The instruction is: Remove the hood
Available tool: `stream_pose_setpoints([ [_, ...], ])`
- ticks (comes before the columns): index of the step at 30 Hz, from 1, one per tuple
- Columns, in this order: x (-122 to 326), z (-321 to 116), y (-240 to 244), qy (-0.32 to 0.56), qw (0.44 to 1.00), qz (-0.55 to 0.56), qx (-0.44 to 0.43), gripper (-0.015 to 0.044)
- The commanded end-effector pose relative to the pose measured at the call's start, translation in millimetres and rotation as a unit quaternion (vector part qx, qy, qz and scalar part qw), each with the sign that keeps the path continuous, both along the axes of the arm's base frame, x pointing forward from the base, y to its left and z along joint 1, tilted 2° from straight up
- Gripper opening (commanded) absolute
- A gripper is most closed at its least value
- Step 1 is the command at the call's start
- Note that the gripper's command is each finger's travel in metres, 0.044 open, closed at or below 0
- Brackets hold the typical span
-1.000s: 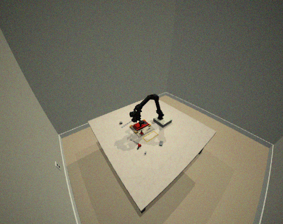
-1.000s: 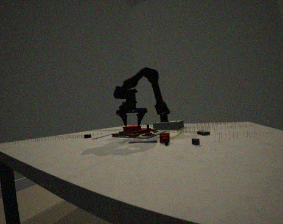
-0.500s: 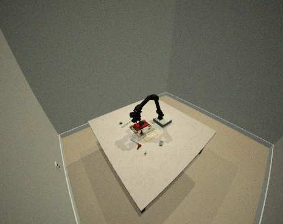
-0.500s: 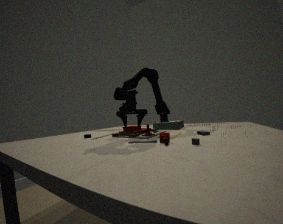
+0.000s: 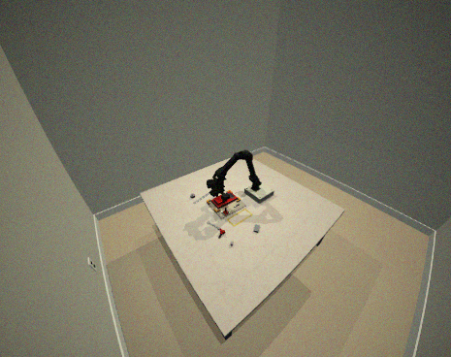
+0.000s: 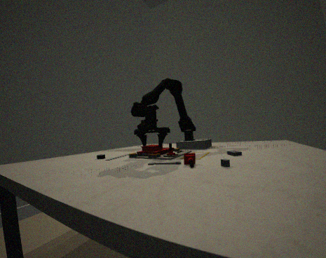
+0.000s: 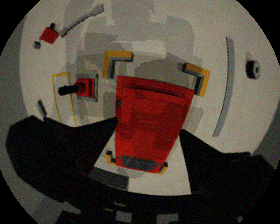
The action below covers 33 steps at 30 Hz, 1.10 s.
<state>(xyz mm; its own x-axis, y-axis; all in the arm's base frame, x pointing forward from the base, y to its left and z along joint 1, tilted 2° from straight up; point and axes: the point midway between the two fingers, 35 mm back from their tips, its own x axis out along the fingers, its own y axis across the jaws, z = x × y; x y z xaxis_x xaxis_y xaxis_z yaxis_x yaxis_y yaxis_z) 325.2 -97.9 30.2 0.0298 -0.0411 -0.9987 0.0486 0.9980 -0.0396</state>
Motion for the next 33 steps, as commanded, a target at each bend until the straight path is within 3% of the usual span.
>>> stream_pose_setpoints([
  [1,-1,-5,1,0.003,1.000,-0.002,0.003,0.0440],
  [3,-1,-5,1,0.003,1.000,-0.002,0.003,0.0440],
  [6,0,-1,0,0.000,1.000,0.000,0.000,0.0361],
  [16,0,-1,0,0.000,1.000,0.000,0.000,0.0295],
  [27,0,4,0,0.001,1.000,0.000,0.000,0.0006],
  [33,0,8,0,0.001,1.000,0.000,0.000,0.0000],
])
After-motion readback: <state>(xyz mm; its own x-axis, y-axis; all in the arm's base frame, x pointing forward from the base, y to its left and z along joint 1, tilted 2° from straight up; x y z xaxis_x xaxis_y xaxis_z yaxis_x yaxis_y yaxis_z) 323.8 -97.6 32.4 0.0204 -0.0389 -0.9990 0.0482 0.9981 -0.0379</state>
